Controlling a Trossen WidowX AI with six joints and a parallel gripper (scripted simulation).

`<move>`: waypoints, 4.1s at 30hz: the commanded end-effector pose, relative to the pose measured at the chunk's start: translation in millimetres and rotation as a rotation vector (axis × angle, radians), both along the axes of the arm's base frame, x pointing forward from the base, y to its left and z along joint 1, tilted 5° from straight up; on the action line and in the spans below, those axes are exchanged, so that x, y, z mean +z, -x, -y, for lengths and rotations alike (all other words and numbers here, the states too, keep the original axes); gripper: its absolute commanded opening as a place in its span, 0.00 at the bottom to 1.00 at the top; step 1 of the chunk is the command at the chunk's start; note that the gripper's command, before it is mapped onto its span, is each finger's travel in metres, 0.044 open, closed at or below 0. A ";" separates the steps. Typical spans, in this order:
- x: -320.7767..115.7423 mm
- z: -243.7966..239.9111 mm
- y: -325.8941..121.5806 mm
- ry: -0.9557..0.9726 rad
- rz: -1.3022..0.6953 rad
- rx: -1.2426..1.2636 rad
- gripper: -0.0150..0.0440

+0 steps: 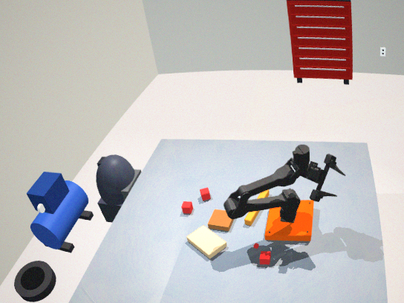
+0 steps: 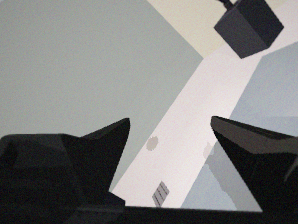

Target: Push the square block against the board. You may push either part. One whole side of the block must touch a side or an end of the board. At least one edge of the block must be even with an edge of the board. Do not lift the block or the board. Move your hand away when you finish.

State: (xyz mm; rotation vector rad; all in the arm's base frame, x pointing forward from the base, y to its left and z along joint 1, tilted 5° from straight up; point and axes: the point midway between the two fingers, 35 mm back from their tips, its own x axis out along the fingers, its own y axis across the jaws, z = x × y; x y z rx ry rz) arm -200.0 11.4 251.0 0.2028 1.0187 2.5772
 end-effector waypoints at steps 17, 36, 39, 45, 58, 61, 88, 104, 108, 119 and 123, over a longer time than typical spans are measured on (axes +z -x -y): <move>-8.1 60.8 5.4 -0.208 0.118 0.304 0.25; -27.3 156.6 -26.0 -0.596 0.206 0.793 0.25; -31.1 170.0 -35.3 -0.661 0.207 0.870 0.25; -36.6 192.6 -52.5 -0.723 0.216 1.004 0.25; -53.8 233.4 -107.2 -0.982 0.179 1.316 0.25; -58.2 240.1 -122.1 -1.053 0.158 1.388 0.25; -98.9 246.4 -265.8 -1.709 -0.226 1.971 0.25; -120.9 206.9 -338.5 -2.067 -0.626 2.217 0.25; -126.4 192.8 -354.1 -2.155 -0.752 2.265 0.25; -140.6 147.5 -388.7 -2.378 -1.153 2.352 0.25; -145.5 129.1 -397.9 -2.450 -1.320 2.365 0.25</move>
